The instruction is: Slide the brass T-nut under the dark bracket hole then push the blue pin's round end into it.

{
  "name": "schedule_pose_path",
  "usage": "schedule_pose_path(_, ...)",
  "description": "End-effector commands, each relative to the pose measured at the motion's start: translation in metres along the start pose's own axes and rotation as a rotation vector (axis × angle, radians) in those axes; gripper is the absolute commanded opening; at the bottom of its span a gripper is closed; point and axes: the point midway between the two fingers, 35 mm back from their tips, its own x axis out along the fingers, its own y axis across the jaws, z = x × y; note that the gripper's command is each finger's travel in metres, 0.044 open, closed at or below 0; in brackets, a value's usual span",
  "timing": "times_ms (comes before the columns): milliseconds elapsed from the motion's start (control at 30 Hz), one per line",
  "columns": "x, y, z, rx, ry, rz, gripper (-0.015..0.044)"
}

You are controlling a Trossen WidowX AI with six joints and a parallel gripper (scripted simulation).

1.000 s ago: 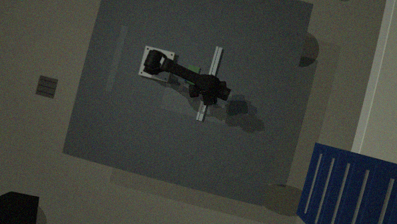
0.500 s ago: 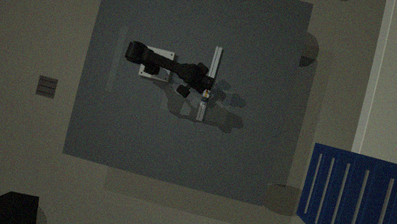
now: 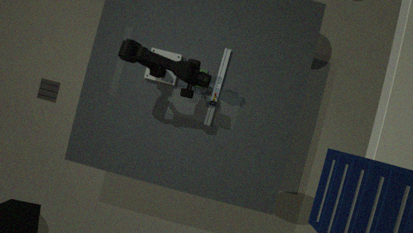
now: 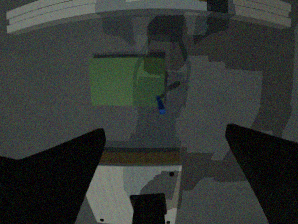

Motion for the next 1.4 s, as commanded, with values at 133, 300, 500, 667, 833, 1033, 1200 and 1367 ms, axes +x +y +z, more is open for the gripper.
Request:
schedule_pose_path(133, 0.047, 0.001, -0.004, -0.007, 0.012, 0.005, 0.044)
schedule_pose_path(300, 0.052, 0.0, -0.004, -0.007, 0.012, 0.005, 0.044)
schedule_pose_path(500, 0.062, 0.0, -0.003, -0.007, 0.012, 0.005, 0.044)
schedule_pose_path(667, 0.07, 0.0, -0.003, -0.007, 0.012, 0.005, 0.044)
schedule_pose_path(833, 0.078, 0.0, -0.003, -0.007, 0.012, 0.005, 0.044)
schedule_pose_path(1033, 0.088, 0.0, -0.003, -0.007, 0.012, 0.005, 0.044)
schedule_pose_path(1200, 0.096, 0.0, -0.004, -0.007, 0.012, 0.005, 0.044)
schedule_pose_path(1367, 0.102, 0.0, -0.005, -0.007, 0.012, 0.005, 0.044)
